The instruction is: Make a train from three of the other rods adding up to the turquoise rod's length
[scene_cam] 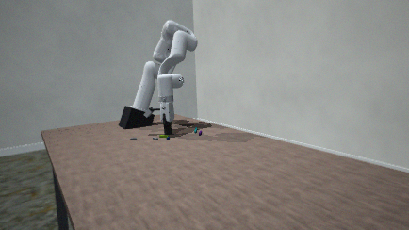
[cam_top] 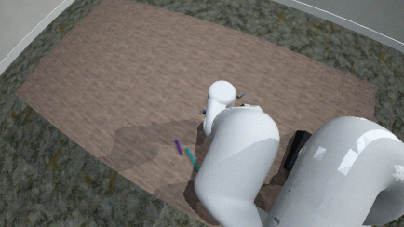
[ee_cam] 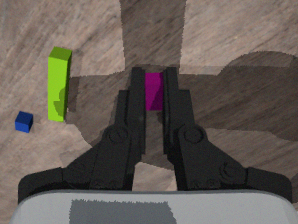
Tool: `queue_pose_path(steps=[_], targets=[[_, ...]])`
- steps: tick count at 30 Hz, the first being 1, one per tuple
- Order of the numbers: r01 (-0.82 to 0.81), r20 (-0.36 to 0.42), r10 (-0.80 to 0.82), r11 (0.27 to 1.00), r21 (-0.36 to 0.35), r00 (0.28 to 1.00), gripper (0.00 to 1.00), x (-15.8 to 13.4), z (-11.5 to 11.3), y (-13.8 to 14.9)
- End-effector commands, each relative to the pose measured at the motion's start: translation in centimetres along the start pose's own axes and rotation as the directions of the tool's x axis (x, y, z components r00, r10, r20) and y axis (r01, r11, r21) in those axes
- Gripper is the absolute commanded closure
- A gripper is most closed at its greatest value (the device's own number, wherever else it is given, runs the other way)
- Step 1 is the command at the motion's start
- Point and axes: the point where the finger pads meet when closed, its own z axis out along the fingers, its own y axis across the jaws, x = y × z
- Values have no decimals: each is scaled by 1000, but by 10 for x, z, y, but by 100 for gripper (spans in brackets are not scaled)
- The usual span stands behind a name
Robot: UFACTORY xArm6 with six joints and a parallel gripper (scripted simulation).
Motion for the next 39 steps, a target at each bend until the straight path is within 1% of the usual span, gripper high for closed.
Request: queue_pose_path(steps=[1, 5, 6, 8, 9, 13, 14, 16, 17, 19, 20, 33, 39], targets=[[0, 2, 0, 1000, 2, 1000, 96, -1, -1, -1], [0, 2, 0, 1000, 2, 1000, 96, -1, -1, -1], [0, 2, 0, 1000, 2, 1000, 92, -1, -1, -1], [0, 2, 0, 1000, 2, 1000, 92, -1, -1, -1], [0, 2, 0, 1000, 2, 1000, 88, -1, -1, -1], [0, 2, 0, 1000, 2, 1000, 88, -1, -1, -1], [0, 2, 0, 1000, 2, 1000, 84, -1, -1, -1], [0, 2, 0, 1000, 2, 1000, 84, -1, -1, -1], [0, 2, 0, 1000, 2, 1000, 80, -1, -1, -1], [0, 2, 0, 1000, 2, 1000, 80, -1, -1, -1], [0, 2, 0, 1000, 2, 1000, 76, -1, -1, -1], [0, 2, 0, 1000, 2, 1000, 76, -1, -1, -1], [0, 2, 0, 1000, 2, 1000, 76, -1, -14, -1]])
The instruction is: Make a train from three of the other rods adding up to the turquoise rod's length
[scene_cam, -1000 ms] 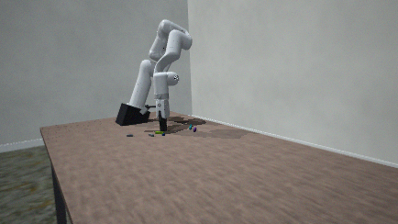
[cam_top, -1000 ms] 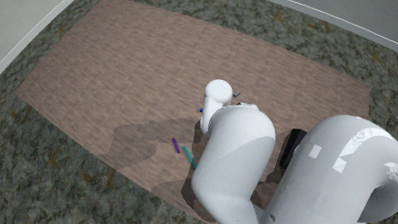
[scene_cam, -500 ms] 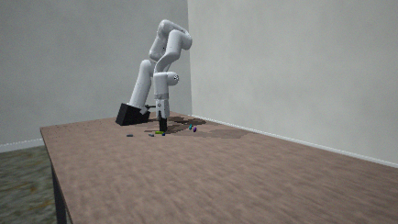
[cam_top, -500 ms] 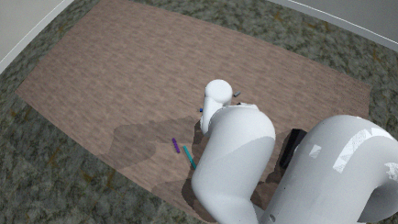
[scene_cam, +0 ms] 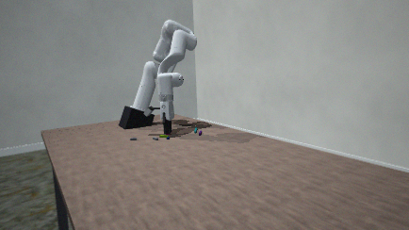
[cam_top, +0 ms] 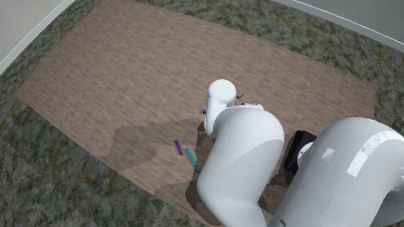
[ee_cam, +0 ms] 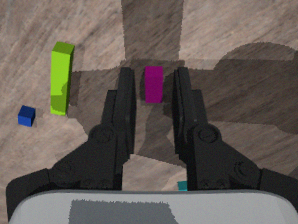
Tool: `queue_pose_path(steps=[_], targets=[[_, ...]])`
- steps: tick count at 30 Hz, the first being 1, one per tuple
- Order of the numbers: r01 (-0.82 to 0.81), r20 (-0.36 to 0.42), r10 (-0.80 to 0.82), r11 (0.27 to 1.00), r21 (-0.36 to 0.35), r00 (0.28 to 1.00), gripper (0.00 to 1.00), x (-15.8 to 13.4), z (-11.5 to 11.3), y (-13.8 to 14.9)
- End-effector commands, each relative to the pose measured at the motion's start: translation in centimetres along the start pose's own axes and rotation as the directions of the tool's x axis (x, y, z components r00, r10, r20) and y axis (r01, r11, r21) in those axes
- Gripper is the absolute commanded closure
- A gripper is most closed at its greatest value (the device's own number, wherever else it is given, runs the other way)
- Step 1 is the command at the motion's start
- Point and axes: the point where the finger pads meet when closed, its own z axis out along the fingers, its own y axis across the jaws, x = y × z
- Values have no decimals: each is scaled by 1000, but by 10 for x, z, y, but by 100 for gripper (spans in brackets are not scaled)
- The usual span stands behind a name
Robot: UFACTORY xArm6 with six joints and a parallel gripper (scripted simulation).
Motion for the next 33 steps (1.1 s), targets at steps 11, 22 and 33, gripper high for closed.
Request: queue_pose_path(steps=[11, 22, 33], targets=[[1, 2, -1, 1000, 3, 1000, 76, -1, -52, -1], [1, 2, -1, 1000, 3, 1000, 76, -1, -85, -1], [1, 2, -1, 1000, 3, 1000, 0, -1, -85, -1]])
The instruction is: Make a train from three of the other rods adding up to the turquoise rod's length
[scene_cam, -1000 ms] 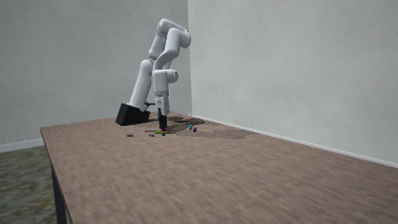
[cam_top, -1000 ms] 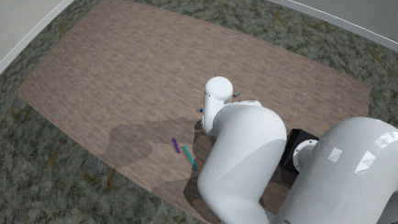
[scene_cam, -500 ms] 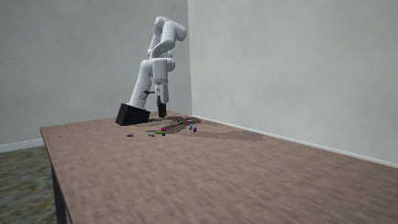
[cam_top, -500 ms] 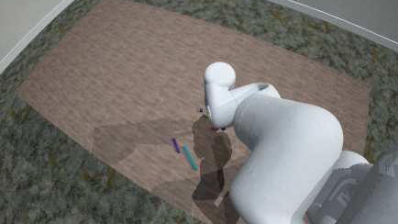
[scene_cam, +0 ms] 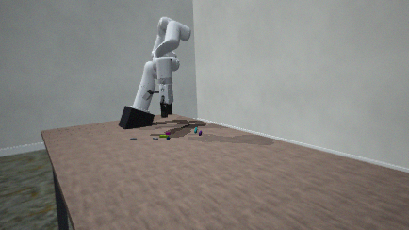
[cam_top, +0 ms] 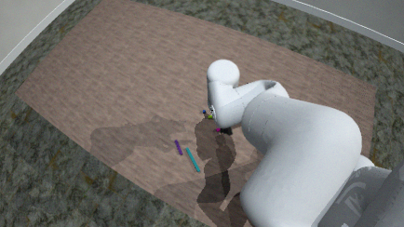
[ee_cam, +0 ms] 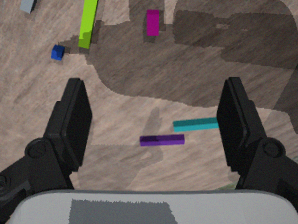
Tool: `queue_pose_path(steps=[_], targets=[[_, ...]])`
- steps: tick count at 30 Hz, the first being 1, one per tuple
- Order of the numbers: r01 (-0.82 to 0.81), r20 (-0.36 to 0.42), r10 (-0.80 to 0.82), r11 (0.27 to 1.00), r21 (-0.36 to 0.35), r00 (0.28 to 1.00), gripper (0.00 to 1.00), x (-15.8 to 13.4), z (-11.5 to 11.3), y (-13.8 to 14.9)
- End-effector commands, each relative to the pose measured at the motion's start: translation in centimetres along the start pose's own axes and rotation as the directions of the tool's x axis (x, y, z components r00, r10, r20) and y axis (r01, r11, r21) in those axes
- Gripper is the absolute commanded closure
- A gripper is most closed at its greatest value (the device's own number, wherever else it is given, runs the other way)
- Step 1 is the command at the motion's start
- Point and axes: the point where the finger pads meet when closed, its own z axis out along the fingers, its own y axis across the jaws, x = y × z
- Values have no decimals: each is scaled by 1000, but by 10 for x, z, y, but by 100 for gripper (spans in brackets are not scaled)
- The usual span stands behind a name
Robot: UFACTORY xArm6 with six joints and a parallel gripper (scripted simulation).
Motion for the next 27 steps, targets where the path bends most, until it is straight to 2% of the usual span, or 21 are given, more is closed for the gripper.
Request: queue_pose_path(steps=[1, 15, 18, 23, 25, 27], targets=[[1, 2, -1, 1000, 3, 1000, 0, -1, -1, -1], [16, 1, -16, 1000, 4, 1000, 0, 5, -1, -8], [89, -4, -89, 996, 7, 996, 0, 32, 3, -36], [171, -6, -171, 985, 7, 985, 0, 67, 8, -65], [171, -6, -171, 985, 7, 985, 0, 67, 8, -65], [232, -5, -232, 973, 6, 973, 0, 96, 13, -83]])
